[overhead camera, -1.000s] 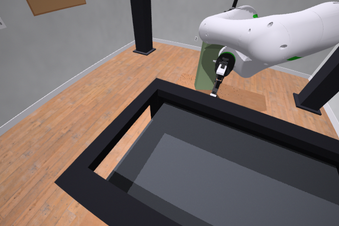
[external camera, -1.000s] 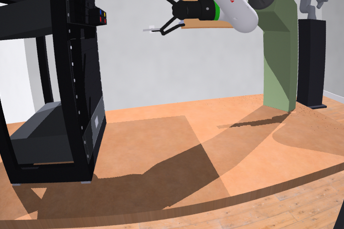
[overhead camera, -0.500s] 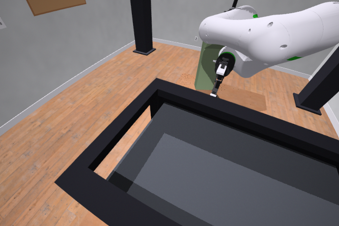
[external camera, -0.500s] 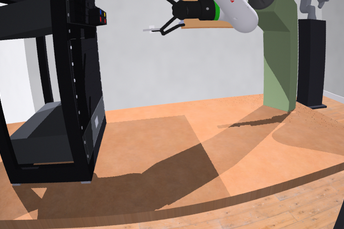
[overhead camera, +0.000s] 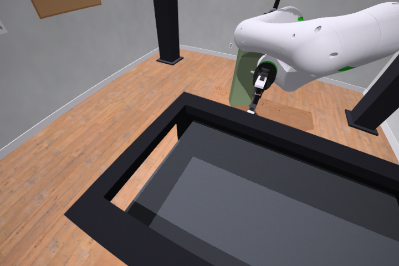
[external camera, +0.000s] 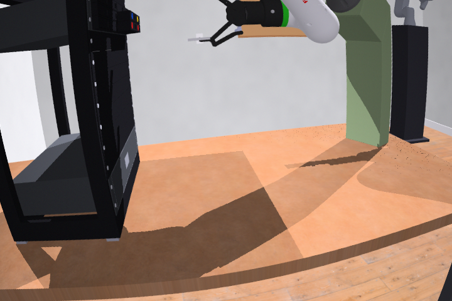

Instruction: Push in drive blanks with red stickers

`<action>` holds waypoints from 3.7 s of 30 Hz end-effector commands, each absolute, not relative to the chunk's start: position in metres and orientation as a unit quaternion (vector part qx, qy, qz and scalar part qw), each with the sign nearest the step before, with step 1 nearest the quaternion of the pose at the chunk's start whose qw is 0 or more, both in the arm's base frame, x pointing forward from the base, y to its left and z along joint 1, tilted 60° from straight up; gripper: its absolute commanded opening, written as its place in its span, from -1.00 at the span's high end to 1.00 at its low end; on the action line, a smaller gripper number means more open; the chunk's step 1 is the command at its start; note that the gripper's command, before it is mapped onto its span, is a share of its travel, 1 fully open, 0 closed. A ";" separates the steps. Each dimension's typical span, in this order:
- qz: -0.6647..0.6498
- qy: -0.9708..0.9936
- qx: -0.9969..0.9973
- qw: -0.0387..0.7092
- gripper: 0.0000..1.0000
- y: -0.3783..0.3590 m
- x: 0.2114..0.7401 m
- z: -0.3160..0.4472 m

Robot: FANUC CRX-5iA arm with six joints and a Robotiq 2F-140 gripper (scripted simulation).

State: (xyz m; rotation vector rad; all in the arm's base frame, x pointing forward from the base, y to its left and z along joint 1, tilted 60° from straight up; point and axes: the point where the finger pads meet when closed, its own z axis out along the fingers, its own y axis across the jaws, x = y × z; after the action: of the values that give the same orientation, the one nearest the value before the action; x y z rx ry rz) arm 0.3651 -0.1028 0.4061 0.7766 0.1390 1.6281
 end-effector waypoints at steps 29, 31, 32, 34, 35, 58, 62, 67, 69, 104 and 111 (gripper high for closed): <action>0.707 0.060 0.338 0.618 -1.00 -0.146 0.399 0.386; 0.707 0.060 0.338 0.618 -1.00 -0.150 0.402 0.384; 0.707 0.060 0.338 0.618 -1.00 -0.151 0.403 0.384; 0.707 0.060 0.338 0.618 -1.00 -0.152 0.404 0.384; 0.707 0.060 0.338 0.618 -1.00 -0.152 0.404 0.384; 0.707 0.060 0.338 0.618 -1.00 -0.152 0.404 0.384; 0.707 0.060 0.338 0.618 -1.00 -0.152 0.404 0.384; 0.707 0.060 0.338 0.618 -1.00 -0.152 0.404 0.384; 0.707 0.060 0.338 0.618 -1.00 -0.152 0.404 0.384; 0.707 0.060 0.338 0.618 -1.00 -0.152 0.404 0.384; 0.707 0.060 0.338 0.618 -1.00 -0.152 0.404 0.384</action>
State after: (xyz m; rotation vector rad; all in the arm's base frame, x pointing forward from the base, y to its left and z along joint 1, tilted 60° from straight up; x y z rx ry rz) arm 0.4037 -0.1519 0.3837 0.7767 0.1388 1.6281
